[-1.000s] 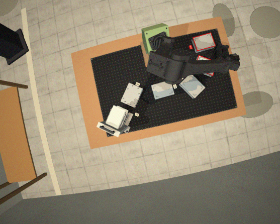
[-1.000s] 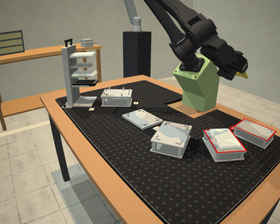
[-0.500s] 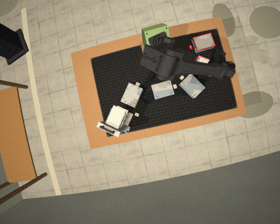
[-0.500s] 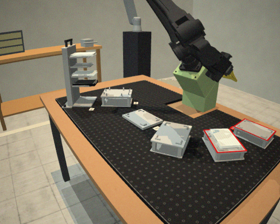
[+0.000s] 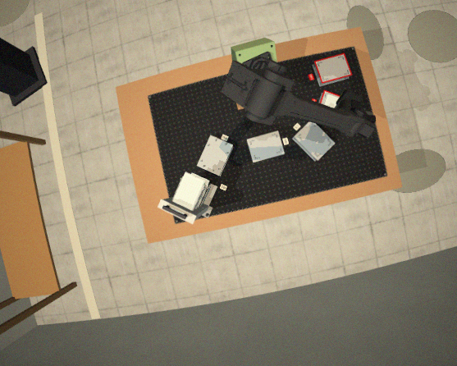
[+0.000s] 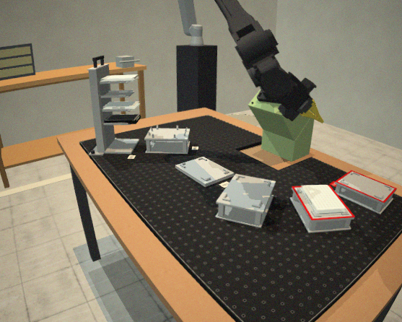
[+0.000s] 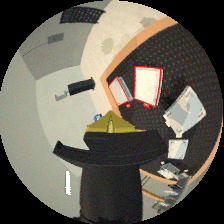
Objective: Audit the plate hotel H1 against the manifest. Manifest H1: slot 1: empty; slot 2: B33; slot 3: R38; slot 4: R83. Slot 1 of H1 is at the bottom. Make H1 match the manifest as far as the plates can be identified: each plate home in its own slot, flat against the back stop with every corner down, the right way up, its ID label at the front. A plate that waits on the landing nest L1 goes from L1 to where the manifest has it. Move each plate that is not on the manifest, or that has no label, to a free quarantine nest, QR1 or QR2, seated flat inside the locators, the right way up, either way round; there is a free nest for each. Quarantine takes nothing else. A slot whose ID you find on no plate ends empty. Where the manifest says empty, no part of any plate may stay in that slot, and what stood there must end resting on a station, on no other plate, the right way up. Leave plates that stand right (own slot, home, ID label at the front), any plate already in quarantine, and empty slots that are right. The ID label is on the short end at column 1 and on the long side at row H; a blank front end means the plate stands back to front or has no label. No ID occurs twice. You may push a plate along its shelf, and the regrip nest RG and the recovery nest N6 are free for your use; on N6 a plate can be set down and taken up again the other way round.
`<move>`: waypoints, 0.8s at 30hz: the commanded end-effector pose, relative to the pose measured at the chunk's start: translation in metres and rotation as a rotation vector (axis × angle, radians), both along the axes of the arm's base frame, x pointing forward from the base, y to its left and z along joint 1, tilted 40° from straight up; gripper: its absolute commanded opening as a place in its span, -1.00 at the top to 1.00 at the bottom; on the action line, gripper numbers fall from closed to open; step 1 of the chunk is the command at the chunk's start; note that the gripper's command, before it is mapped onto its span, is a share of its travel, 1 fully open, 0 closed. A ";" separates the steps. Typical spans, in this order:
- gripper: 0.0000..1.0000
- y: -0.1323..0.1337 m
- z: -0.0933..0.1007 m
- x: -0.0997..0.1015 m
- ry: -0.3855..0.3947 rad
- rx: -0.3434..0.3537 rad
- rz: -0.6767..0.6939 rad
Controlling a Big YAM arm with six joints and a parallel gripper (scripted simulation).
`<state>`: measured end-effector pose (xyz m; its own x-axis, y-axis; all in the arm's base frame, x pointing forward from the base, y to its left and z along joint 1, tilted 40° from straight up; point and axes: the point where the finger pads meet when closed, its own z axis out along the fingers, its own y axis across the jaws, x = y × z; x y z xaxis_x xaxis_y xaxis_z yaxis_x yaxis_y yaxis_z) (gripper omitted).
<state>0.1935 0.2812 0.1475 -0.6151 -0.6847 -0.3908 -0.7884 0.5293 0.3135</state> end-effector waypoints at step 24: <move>1.00 -0.061 0.023 0.043 -0.124 0.016 -0.273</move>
<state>0.2327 0.2263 0.1598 -0.7118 -0.5453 -0.4426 -0.6790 0.6953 0.2354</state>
